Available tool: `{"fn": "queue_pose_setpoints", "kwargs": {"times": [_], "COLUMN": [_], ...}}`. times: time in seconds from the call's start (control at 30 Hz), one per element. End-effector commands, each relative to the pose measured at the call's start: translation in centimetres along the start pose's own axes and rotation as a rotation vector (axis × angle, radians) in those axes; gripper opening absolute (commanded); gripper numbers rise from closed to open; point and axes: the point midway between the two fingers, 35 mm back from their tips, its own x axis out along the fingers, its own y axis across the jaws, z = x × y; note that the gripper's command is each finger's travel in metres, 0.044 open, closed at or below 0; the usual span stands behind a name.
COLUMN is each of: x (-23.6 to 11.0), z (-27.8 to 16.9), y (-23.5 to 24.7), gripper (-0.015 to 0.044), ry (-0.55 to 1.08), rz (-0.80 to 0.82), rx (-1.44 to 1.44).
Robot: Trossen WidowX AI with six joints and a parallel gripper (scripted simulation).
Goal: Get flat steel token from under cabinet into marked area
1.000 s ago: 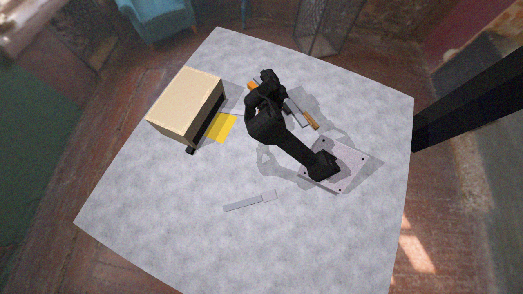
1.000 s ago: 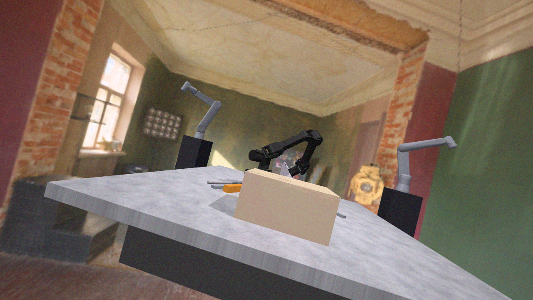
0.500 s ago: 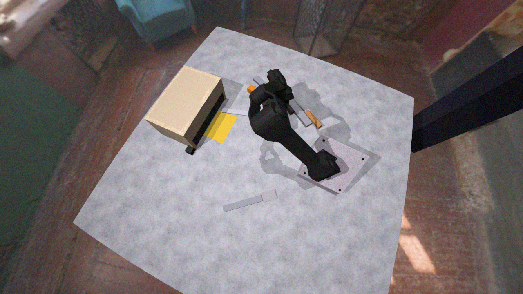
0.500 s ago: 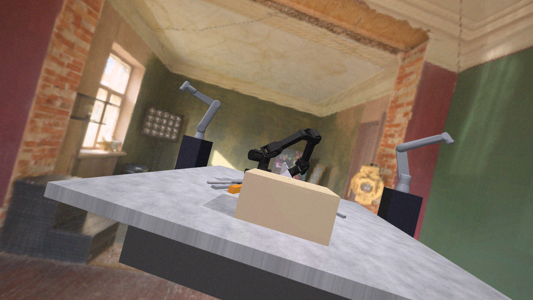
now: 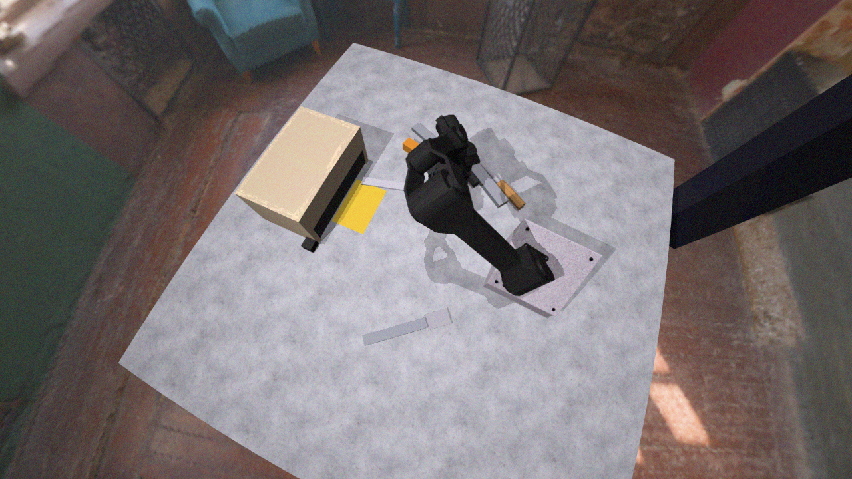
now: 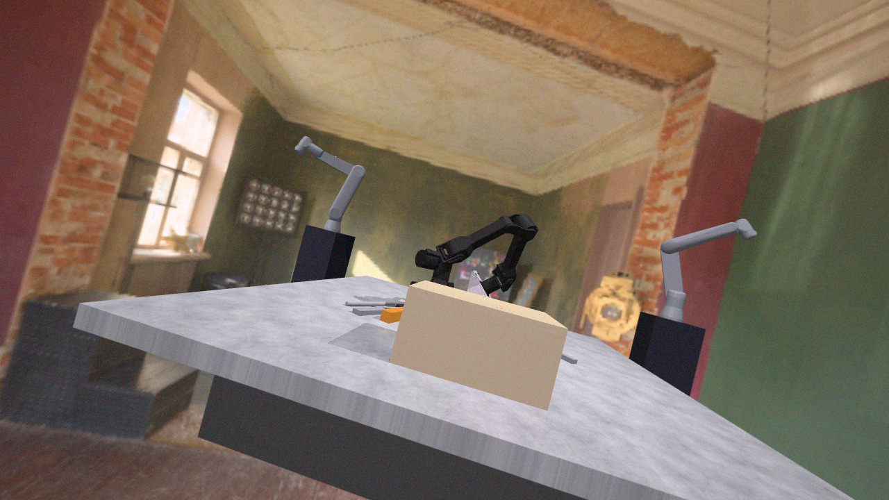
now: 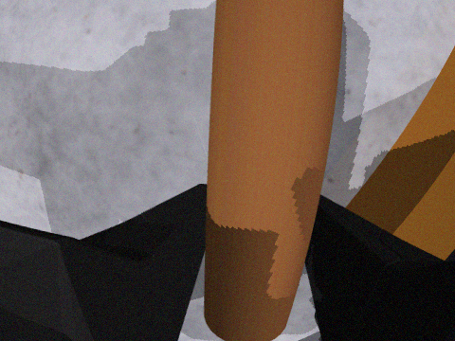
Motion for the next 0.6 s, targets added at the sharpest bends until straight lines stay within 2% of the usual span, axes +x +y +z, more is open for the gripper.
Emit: {"fn": "queue_pose_setpoints", "kwargs": {"times": [0.0,0.13,0.37,0.4,0.5,0.57], "x": [-0.13,-0.16,-0.05,-0.05,-0.05,-0.06], "z": [-0.1,-0.16,-0.12,-0.12,-0.12,-0.12], "y": [0.57,0.8,0.46,0.46,0.48,0.48], "gripper": [0.0,0.0,0.0184,0.02,0.02,0.0253], "ry": [0.004,0.005,0.002,0.002,0.002,0.005], "rz": [-0.001,-0.001,0.001,0.001,0.001,-0.001], "rx": [0.002,0.004,0.004,0.004,0.004,0.004]}}
